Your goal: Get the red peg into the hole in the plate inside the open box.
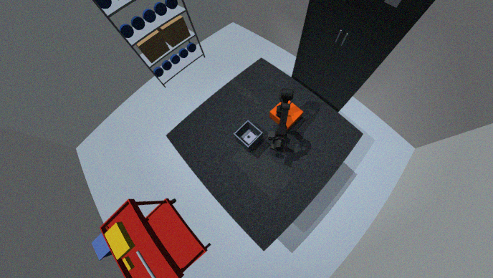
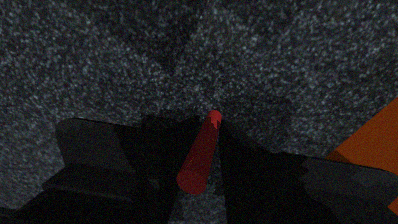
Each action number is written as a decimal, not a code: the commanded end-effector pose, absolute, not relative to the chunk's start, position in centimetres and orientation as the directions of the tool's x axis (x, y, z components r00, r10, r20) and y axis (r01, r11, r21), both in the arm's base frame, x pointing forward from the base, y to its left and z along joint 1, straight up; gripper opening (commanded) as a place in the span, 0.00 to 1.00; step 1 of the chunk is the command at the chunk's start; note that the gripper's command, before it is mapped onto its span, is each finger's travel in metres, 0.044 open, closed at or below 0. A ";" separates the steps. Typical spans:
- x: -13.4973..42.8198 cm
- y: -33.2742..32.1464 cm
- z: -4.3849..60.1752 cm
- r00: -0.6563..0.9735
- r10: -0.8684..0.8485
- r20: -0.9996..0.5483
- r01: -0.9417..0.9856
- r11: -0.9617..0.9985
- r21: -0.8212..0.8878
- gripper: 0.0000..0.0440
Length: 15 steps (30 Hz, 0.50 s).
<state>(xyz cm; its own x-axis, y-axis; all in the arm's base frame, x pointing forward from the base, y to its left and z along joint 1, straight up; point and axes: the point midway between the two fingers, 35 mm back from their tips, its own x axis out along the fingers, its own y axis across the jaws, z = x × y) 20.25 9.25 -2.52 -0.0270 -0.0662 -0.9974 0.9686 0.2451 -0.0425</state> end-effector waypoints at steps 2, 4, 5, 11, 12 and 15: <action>21.0 9.3 -1.6 0.004 -0.055 -0.998 0.971 0.237 -0.009 0.00; 21.2 9.3 -1.2 0.017 -0.049 -0.999 0.973 0.231 0.005 0.00; 21.4 9.3 -1.0 0.024 -0.045 -0.999 0.974 0.227 0.013 0.00; 22.4 9.2 0.5 0.071 -0.023 -0.997 0.977 0.205 0.065 0.00; 22.6 9.2 0.8 0.080 -0.019 -0.997 0.977 0.202 0.074 0.00; 23.2 9.2 1.7 0.105 -0.009 -0.994 0.976 0.194 0.102 0.00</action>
<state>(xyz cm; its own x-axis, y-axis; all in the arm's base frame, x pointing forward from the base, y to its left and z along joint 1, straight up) 22.63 9.25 0.95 0.0835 -0.0151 -0.9964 0.9762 0.2021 0.0787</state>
